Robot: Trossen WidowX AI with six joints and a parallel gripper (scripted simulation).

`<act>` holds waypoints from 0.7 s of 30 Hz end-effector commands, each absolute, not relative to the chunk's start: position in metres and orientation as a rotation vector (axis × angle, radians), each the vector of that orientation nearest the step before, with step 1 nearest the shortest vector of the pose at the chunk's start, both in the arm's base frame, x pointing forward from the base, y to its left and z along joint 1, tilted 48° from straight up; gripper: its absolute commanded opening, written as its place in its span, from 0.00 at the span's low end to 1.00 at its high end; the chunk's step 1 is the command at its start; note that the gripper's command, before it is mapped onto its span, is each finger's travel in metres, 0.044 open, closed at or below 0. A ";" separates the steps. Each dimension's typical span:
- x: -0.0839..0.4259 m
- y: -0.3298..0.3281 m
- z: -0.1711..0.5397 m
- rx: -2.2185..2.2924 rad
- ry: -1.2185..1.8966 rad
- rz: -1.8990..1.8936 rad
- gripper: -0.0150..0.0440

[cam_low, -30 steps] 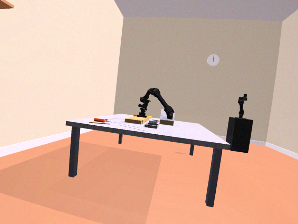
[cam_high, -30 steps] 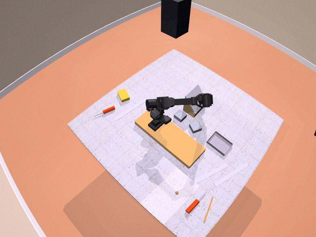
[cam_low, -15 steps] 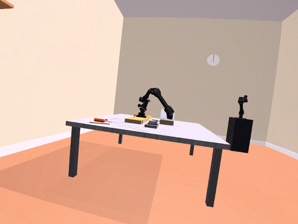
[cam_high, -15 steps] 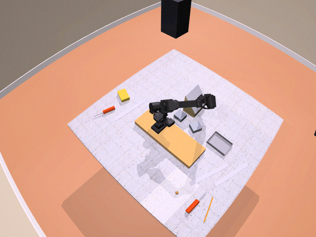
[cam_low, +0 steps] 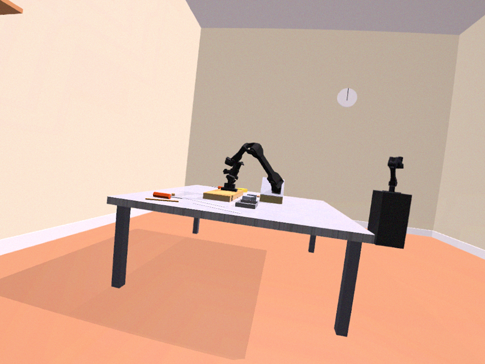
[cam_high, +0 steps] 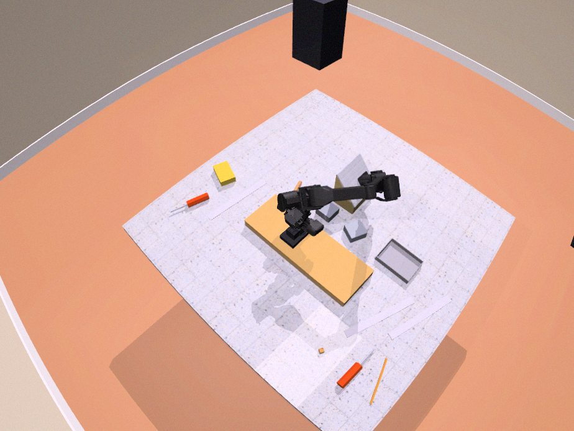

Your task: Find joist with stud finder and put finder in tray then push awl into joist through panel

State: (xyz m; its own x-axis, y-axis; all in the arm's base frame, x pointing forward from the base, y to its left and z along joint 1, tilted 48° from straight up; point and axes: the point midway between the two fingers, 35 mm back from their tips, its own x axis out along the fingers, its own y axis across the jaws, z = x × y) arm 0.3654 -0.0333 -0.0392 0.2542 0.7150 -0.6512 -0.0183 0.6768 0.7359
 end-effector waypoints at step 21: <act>0.363 0.001 -0.003 0.702 1.228 0.559 0.25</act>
